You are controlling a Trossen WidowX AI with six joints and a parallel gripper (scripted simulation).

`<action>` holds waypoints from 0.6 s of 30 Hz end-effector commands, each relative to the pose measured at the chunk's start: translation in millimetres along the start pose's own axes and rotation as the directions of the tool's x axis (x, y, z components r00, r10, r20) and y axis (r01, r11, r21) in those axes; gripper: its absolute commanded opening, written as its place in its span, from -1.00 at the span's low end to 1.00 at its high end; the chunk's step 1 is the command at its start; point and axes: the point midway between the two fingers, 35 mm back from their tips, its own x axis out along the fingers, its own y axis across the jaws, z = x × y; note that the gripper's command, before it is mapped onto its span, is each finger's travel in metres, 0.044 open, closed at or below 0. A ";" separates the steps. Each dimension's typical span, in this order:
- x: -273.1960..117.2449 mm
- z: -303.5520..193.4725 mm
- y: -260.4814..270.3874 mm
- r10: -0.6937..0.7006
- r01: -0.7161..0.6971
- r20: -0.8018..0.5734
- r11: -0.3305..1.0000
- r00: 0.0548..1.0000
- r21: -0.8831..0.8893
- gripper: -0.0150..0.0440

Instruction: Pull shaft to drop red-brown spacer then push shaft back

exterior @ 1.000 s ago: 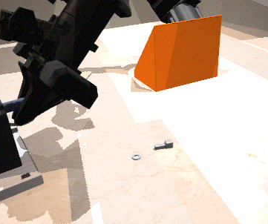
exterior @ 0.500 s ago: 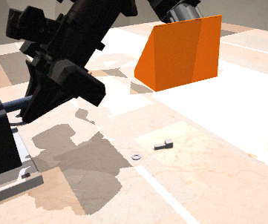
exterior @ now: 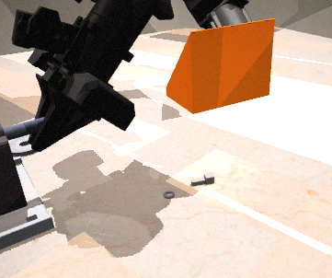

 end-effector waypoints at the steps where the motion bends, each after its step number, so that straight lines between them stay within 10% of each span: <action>1: -0.5 -0.5 -0.4 -0.002 0.002 -0.001 1.000 1.000 0.004 -0.49; 18: -1.6 -1.6 -0.4 -0.002 0.002 -0.001 1.000 1.000 0.003 -0.49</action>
